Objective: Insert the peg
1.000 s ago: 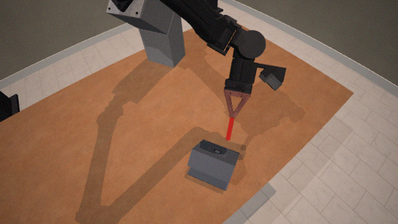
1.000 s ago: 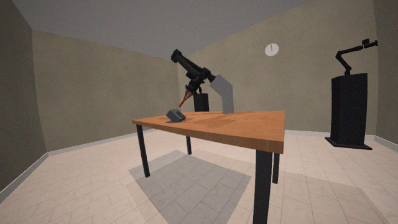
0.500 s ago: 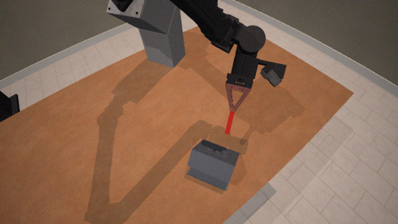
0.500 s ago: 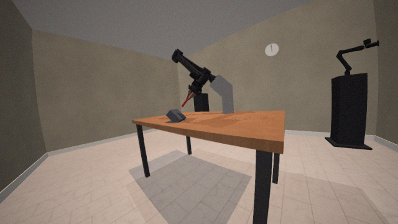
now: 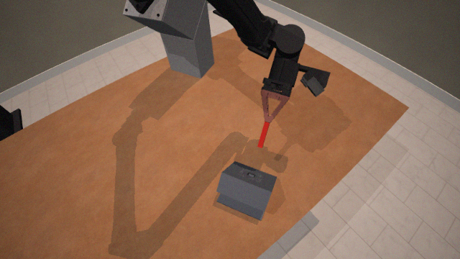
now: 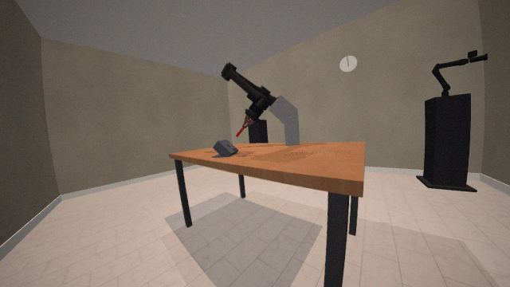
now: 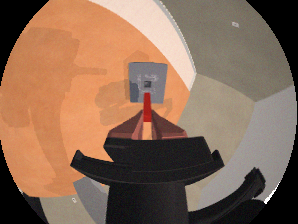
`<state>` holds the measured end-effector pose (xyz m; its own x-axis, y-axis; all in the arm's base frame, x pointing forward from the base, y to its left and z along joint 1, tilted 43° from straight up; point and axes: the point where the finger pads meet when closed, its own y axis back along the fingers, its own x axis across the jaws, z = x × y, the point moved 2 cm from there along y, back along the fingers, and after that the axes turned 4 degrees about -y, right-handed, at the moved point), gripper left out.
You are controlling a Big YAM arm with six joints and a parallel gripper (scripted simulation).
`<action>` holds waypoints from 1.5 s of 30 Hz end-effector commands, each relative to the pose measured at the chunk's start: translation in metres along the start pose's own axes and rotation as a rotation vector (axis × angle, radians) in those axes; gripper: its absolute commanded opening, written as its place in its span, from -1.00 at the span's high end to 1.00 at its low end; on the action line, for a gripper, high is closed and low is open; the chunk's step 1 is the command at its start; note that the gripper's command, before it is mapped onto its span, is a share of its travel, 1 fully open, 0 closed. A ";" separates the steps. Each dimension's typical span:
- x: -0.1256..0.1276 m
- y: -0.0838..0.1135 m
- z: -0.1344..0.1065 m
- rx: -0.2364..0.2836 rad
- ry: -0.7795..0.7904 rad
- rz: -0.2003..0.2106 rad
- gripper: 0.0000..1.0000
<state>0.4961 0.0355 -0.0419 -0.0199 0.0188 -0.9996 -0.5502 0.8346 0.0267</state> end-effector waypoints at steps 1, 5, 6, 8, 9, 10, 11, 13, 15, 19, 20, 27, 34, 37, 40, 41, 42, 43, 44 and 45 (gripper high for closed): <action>-0.002 0.013 0.011 -0.026 -0.025 -0.009 1.00; -0.006 0.016 0.011 -0.016 -0.048 -0.017 1.00; 0.003 0.017 0.008 -0.013 -0.032 -0.015 1.00; 0.004 0.017 0.007 -0.013 -0.033 -0.015 1.00; -0.001 0.009 0.003 0.005 -0.040 -0.014 1.00; -0.001 0.008 0.003 0.005 -0.040 -0.014 1.00; -0.001 0.007 0.003 0.005 -0.040 -0.014 1.00; -0.002 0.004 0.003 0.005 -0.040 -0.014 1.00; -0.002 0.000 0.004 0.005 -0.040 -0.014 1.00; -0.002 -0.004 0.004 0.005 -0.040 -0.014 1.00; -0.002 -0.007 0.004 0.005 -0.040 -0.014 1.00; -0.003 -0.026 0.004 0.005 -0.040 -0.015 1.00; -0.003 -0.040 0.004 0.005 -0.040 -0.015 1.00; -0.003 -0.040 0.004 0.005 -0.040 -0.015 1.00; -0.003 -0.042 0.004 0.005 -0.040 -0.015 1.00; -0.003 -0.043 0.004 0.005 -0.040 -0.015 1.00; -0.002 -0.044 0.004 0.005 -0.040 -0.015 1.00; -0.002 -0.045 0.004 0.005 -0.040 -0.015 1.00; -0.002 -0.046 0.004 0.005 -0.040 -0.015 1.00; -0.002 -0.046 0.003 0.005 -0.040 -0.015 1.00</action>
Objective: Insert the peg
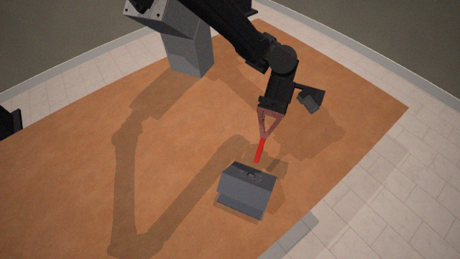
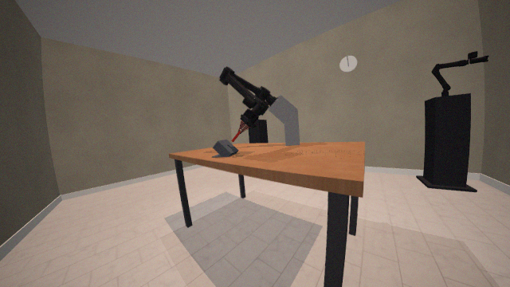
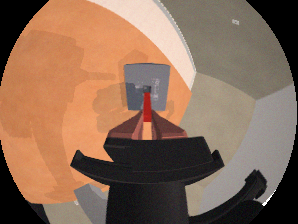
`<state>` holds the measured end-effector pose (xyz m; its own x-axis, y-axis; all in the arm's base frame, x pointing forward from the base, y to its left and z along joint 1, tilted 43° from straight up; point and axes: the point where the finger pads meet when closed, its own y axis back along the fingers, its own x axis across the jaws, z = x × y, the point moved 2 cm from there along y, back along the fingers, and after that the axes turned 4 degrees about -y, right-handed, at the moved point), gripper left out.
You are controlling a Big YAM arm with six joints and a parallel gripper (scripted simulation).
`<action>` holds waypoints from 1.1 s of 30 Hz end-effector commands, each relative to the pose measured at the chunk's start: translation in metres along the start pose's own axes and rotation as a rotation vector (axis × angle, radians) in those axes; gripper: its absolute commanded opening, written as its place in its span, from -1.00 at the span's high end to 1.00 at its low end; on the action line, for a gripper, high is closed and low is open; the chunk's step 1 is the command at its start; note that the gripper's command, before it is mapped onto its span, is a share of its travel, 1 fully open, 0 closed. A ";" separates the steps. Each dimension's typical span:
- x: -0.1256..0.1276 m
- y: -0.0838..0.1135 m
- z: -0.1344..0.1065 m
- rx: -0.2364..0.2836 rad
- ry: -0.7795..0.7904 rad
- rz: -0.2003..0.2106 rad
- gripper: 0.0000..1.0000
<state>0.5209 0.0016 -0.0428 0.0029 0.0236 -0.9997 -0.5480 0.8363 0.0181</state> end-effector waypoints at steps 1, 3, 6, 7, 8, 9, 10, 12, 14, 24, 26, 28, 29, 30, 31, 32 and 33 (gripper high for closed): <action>-0.002 -0.005 0.001 0.002 -0.018 -0.007 1.00; -0.002 -0.007 0.001 0.002 -0.018 -0.007 1.00; -0.002 -0.009 0.001 0.002 -0.018 -0.007 1.00; -0.002 -0.009 0.001 0.002 -0.018 -0.007 1.00; -0.002 -0.009 0.001 0.002 -0.018 -0.007 1.00; -0.002 -0.009 0.001 0.002 -0.018 -0.007 1.00; -0.002 -0.010 0.001 0.002 -0.018 -0.007 1.00; -0.002 -0.011 0.001 0.002 -0.018 -0.007 1.00; -0.002 -0.013 0.001 0.002 -0.018 -0.007 1.00; -0.002 -0.022 0.000 0.002 -0.018 -0.007 1.00; -0.002 -0.023 0.001 0.002 -0.018 -0.007 1.00; -0.002 -0.024 0.001 0.002 -0.018 -0.007 1.00; -0.002 -0.025 0.001 0.002 -0.018 -0.007 1.00; -0.001 -0.026 0.001 0.002 -0.018 -0.007 1.00; -0.001 -0.027 0.001 0.002 -0.018 -0.007 1.00; -0.001 -0.028 0.001 0.002 -0.018 -0.007 1.00; -0.001 -0.029 0.001 0.002 -0.018 -0.007 1.00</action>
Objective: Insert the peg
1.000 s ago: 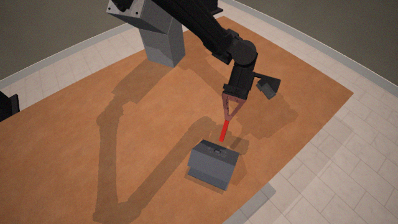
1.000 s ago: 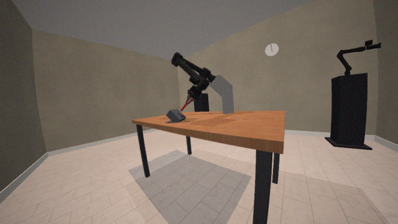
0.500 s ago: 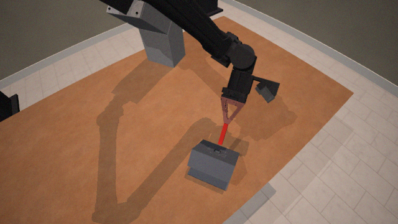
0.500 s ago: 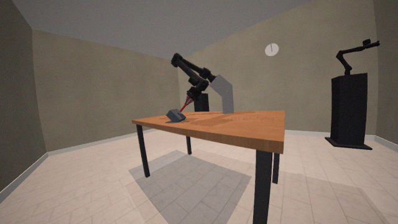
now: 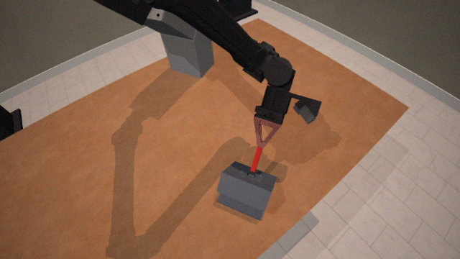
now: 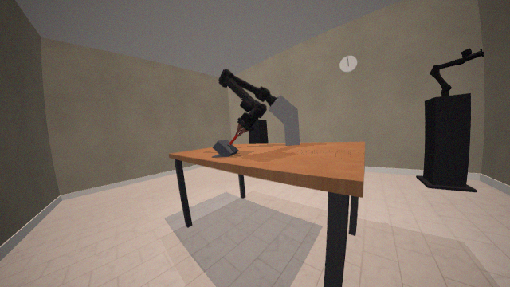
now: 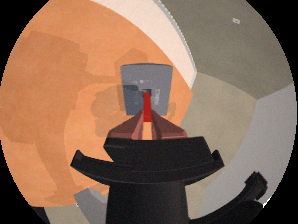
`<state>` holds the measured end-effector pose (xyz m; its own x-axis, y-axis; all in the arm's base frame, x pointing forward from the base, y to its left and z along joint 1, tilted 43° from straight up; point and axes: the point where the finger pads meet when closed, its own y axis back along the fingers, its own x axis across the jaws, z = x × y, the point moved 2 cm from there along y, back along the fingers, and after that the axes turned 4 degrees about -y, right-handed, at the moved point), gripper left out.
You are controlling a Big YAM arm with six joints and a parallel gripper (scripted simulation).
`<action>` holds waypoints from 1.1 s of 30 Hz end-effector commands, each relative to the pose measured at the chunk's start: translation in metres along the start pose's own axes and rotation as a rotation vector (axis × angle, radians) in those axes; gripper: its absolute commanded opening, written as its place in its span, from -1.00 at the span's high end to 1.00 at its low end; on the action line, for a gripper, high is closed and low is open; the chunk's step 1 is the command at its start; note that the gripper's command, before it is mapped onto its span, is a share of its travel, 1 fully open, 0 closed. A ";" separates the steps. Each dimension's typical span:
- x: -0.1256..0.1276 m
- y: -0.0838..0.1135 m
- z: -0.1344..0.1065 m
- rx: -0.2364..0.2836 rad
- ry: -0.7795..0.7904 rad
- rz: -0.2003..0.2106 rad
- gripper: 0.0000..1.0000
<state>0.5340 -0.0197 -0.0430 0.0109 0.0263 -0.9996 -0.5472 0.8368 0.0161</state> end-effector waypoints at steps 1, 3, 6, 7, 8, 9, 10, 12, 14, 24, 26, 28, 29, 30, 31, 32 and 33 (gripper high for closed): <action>-0.001 -0.005 0.001 0.001 -0.010 -0.005 1.00; -0.001 -0.007 0.001 0.001 -0.010 -0.005 1.00; 0.000 -0.009 0.001 0.001 -0.010 -0.005 1.00; 0.000 -0.009 0.001 0.001 -0.010 -0.005 1.00; 0.000 -0.009 0.001 0.001 -0.010 -0.005 1.00; 0.000 -0.009 0.001 0.001 -0.010 -0.005 1.00; 0.000 -0.009 0.001 0.001 -0.010 -0.005 1.00; 0.000 -0.010 0.001 0.001 -0.010 -0.005 1.00; 0.000 -0.011 0.001 0.001 -0.010 -0.005 1.00; 0.000 -0.018 0.001 0.001 -0.010 -0.005 1.00; 0.000 -0.018 0.001 0.001 -0.010 -0.005 1.00; 0.000 -0.019 0.001 0.001 -0.010 -0.005 1.00; 0.000 -0.020 0.001 0.001 -0.010 -0.005 1.00; 0.000 -0.020 0.001 0.001 -0.010 -0.005 1.00; 0.000 -0.021 0.001 0.001 -0.010 -0.005 1.00; 0.000 -0.021 0.001 0.001 -0.010 -0.005 1.00; 0.000 -0.022 0.001 0.001 -0.010 -0.005 1.00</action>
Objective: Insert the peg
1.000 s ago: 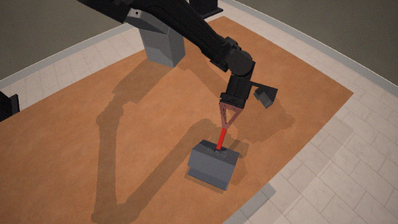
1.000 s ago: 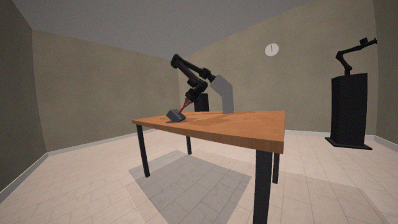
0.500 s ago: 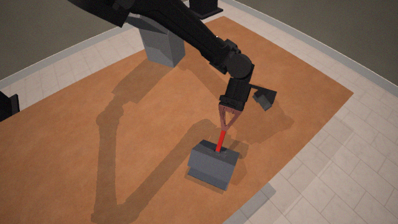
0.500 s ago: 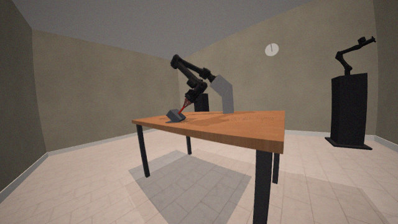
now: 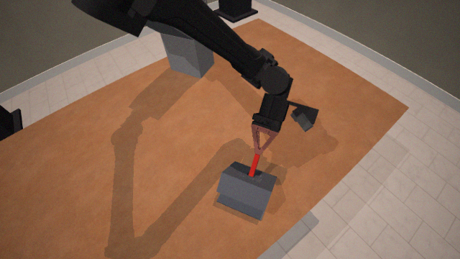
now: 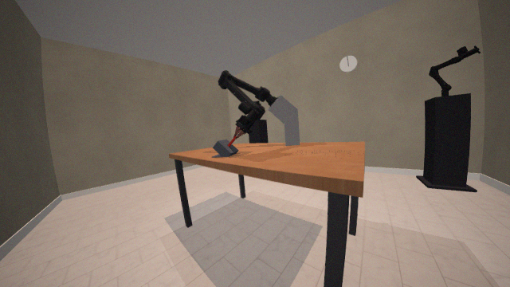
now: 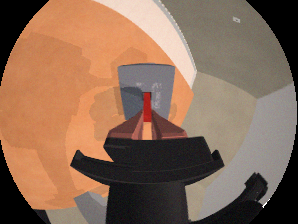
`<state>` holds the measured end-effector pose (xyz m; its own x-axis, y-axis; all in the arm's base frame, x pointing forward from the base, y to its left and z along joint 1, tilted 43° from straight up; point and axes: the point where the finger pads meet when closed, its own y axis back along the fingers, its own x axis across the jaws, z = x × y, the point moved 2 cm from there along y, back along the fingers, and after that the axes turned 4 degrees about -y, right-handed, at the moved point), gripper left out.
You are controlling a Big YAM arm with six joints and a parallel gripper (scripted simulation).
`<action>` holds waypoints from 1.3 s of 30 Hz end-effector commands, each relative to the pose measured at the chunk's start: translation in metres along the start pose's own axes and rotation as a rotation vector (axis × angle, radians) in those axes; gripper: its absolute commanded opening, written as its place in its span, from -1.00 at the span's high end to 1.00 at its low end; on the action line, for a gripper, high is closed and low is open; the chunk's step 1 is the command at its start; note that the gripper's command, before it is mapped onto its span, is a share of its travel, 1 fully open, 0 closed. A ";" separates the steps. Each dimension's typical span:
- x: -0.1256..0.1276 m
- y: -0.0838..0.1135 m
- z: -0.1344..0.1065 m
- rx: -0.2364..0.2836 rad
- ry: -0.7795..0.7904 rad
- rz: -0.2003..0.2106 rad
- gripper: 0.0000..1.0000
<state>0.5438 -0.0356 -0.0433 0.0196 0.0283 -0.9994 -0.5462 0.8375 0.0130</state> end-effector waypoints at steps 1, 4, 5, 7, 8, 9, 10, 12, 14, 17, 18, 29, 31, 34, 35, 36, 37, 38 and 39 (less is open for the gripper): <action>0.000 -0.004 0.001 0.000 -0.002 -0.002 1.00; 0.000 -0.006 0.001 0.000 -0.002 -0.002 1.00; 0.000 -0.006 0.001 0.000 -0.002 -0.002 1.00; 0.000 -0.008 0.001 0.000 -0.002 -0.002 1.00; 0.000 -0.008 0.001 0.000 -0.002 -0.002 1.00; 0.000 -0.008 0.001 0.000 -0.002 -0.002 1.00; 0.000 -0.008 0.001 0.000 -0.002 -0.002 1.00; 0.001 -0.010 0.001 0.000 -0.002 -0.002 1.00; 0.001 -0.011 0.001 0.000 -0.002 -0.002 1.00; 0.001 -0.013 0.001 0.000 -0.001 -0.002 1.00; 0.001 -0.013 0.001 0.000 -0.001 -0.002 1.00; 0.002 -0.020 0.001 0.000 -0.001 -0.002 1.00; 0.002 -0.021 0.001 0.000 -0.001 -0.002 1.00; -0.001 -0.017 0.002 -0.003 -0.009 -0.004 1.00; -0.001 -0.017 0.002 -0.003 -0.009 -0.004 1.00; -0.001 -0.017 0.002 -0.003 -0.009 -0.004 1.00; -0.001 -0.017 0.002 -0.003 -0.009 -0.004 1.00; -0.001 -0.017 0.002 -0.003 -0.009 -0.004 1.00; -0.001 -0.017 0.002 -0.003 -0.009 -0.004 1.00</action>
<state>0.5535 -0.0514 -0.0447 0.0238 0.0289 -0.9993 -0.5448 0.8385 0.0113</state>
